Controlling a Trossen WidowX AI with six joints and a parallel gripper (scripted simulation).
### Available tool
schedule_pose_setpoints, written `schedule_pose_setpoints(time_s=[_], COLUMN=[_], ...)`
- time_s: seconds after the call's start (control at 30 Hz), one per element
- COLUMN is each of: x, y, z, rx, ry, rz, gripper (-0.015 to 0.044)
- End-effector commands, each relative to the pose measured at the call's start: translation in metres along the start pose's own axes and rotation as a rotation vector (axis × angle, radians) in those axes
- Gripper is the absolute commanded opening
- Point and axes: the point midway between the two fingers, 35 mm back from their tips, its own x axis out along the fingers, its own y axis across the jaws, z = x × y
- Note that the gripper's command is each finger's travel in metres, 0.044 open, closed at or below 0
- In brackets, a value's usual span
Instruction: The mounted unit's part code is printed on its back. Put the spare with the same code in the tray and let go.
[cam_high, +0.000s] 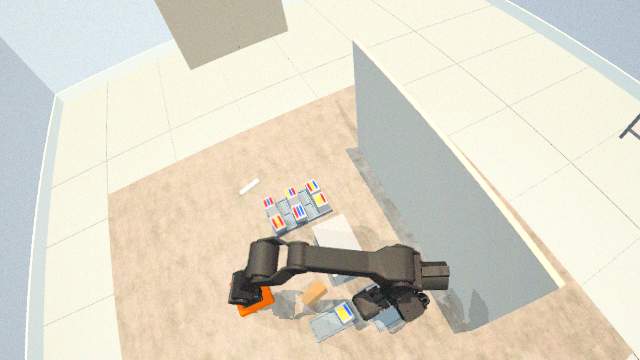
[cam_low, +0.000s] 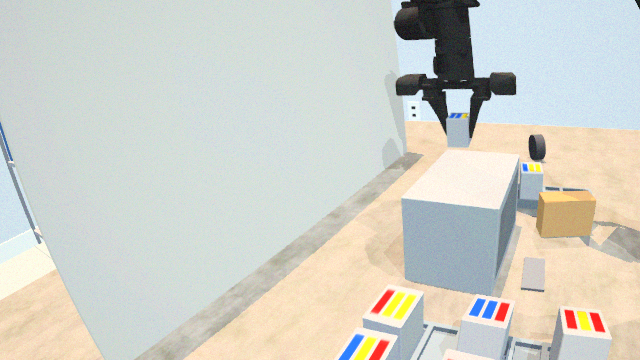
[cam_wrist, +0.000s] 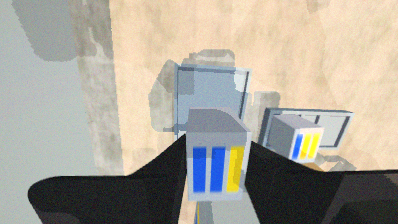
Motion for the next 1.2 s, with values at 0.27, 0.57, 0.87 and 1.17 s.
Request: schedule_pose_setpoints(time_s=[0.27, 0.57, 0.87, 1.17], x=[0.009, 0.015, 0.021, 0.027], y=[0.000, -0.001, -0.001, -0.002], z=[-0.001, -0.001, -0.001, -0.002], rx=[-0.004, -0.004, -0.004, -0.004], ry=[0.003, 0.003, 0.003, 0.003], rz=[0.000, 0.000, 0.000, 0.000], gripper=[0.0000, 0.0000, 0.0000, 0.0000])
